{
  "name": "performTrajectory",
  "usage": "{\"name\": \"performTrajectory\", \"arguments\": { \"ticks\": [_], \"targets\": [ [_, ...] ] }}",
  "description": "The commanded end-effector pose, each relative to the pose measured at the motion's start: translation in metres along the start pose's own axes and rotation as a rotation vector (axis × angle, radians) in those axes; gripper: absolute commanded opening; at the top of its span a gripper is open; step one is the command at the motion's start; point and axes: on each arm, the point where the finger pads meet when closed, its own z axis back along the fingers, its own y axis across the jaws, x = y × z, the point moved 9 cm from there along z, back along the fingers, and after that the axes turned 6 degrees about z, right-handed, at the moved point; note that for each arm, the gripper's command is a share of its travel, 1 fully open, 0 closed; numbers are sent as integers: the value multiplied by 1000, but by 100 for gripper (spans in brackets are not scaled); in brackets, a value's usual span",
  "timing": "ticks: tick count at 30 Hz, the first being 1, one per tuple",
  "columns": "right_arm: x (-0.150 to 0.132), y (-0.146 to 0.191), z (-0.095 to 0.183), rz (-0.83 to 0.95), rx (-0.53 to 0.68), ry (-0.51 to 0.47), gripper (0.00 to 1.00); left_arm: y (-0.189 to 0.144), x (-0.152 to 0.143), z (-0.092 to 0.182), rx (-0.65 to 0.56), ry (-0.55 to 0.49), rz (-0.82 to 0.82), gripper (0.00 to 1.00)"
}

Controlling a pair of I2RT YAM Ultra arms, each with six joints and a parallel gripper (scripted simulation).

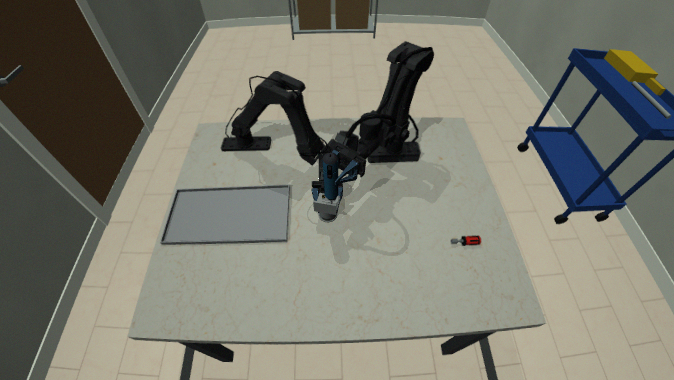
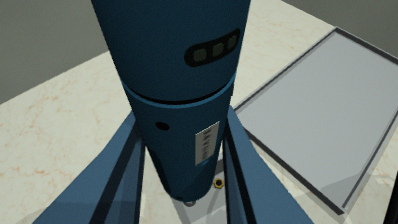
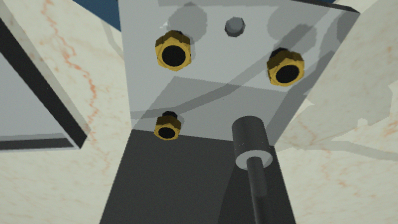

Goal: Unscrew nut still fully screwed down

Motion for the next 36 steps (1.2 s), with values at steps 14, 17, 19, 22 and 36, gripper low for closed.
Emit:
{"name": "performTrajectory", "arguments": {
  "ticks": [14, 17, 19, 22, 36],
  "targets": [
    [14, 6, -3, -40, 2, -23, 59, 1, 7, -3, -4, -51, 12, 42],
    [14, 6, -3, -40, 2, -23, 59, 1, 7, -3, -4, -53, 11, 42],
    [14, 6, -3, -40, 2, -23, 59, 1, 6, -2, -3, -50, 11, 42],
    [14, 6, -3, -40, 2, -23, 59, 0, 9, -1, -5, -64, 11, 42],
    [14, 6, -3, -40, 2, -23, 59, 1, 3, 0, -4, -51, 12, 42]
  ]
}}
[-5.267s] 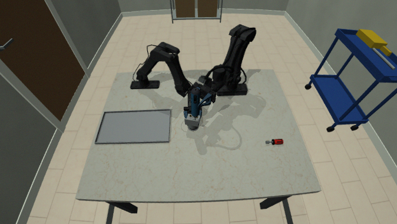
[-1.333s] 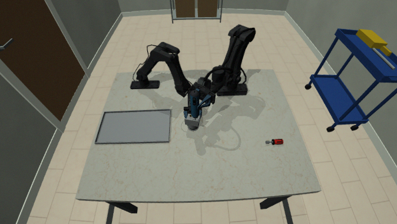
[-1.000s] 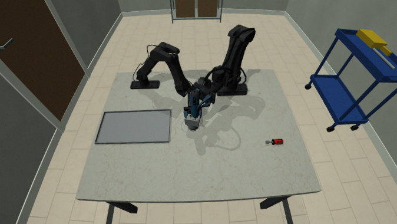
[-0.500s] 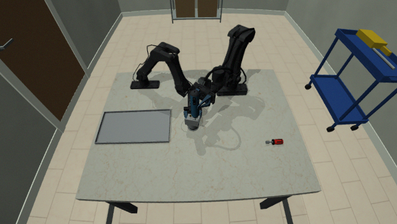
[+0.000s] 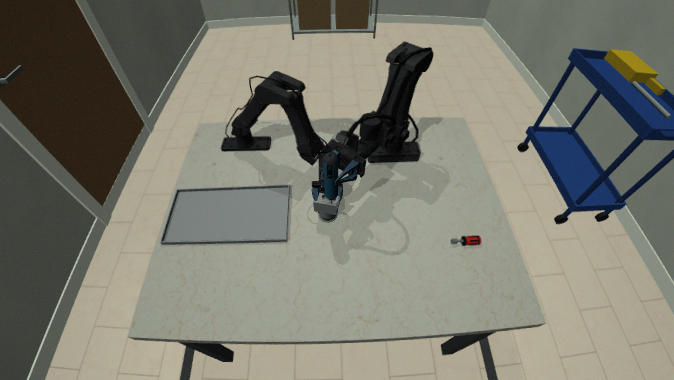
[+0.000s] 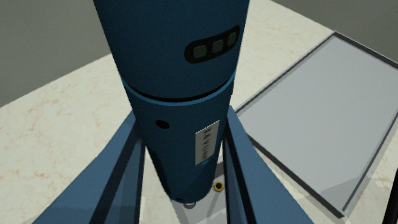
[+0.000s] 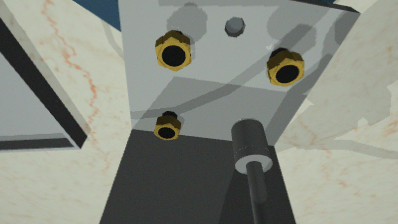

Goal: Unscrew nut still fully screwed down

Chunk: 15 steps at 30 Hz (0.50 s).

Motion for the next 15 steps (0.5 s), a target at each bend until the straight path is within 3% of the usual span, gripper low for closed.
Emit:
{"name": "performTrajectory", "arguments": {
  "ticks": [1, 15],
  "targets": [
    [14, 6, -3, -40, 2, -23, 59, 0, 6, 1, -4, -46, 10, 42],
    [14, 6, -3, -40, 2, -23, 59, -2, 26, -3, -9, -91, 9, 42]
  ]
}}
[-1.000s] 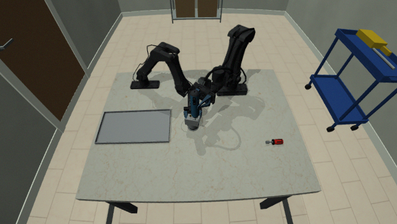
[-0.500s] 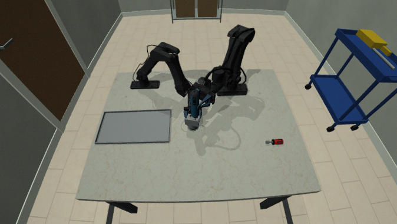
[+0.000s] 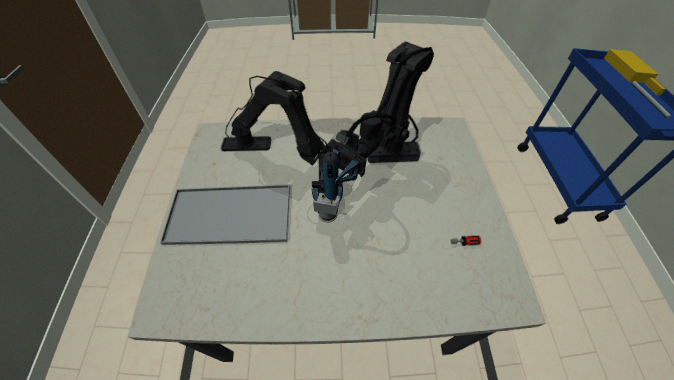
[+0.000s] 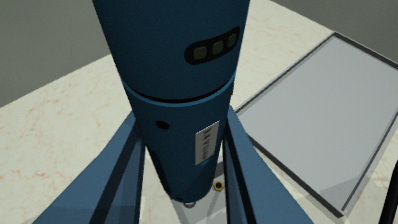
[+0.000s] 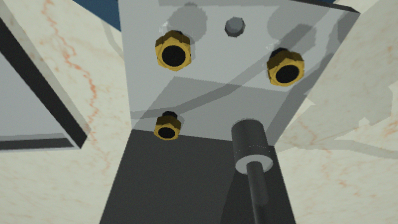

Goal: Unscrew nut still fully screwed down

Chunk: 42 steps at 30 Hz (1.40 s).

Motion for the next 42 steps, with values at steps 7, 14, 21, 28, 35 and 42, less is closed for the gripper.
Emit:
{"name": "performTrajectory", "arguments": {
  "ticks": [7, 14, 21, 28, 35, 42],
  "targets": [
    [14, 6, -3, -40, 2, -23, 59, -2, 27, -4, -11, -101, 9, 42],
    [14, 6, -3, -40, 2, -23, 59, -3, 30, -4, -10, -95, 9, 42],
    [14, 6, -3, -40, 2, -23, 59, -3, 33, -4, -11, -101, 9, 42],
    [14, 6, -3, -40, 2, -23, 59, -3, 35, -4, -11, -101, 9, 42],
    [14, 6, -3, -40, 2, -23, 59, -4, 39, -4, -11, -101, 9, 42],
    [14, 6, -3, -40, 2, -24, 59, -4, 40, -4, -11, -101, 9, 42]
  ]
}}
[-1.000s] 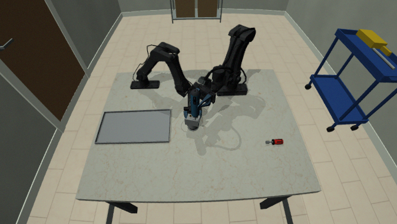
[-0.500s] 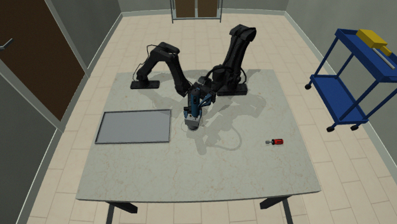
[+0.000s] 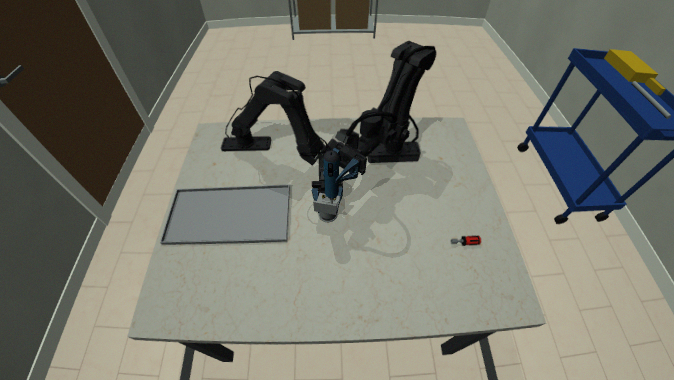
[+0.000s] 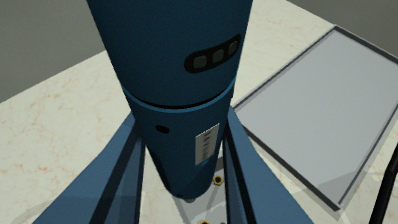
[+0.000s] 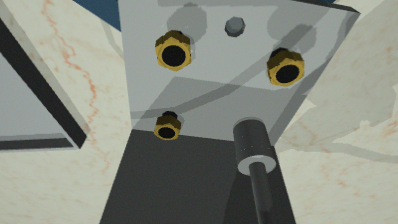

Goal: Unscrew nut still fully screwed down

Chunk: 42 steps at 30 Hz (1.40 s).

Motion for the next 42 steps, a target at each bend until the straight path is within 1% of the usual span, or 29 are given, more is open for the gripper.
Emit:
{"name": "performTrajectory", "arguments": {
  "ticks": [1, 42],
  "targets": [
    [14, 5, -3, -41, 1, -24, 59, -3, 35, -4, -15, -135, 9, 42],
    [14, 5, -3, -42, -3, -25, 59, -5, 51, -4, -14, -135, 8, 42]
  ]
}}
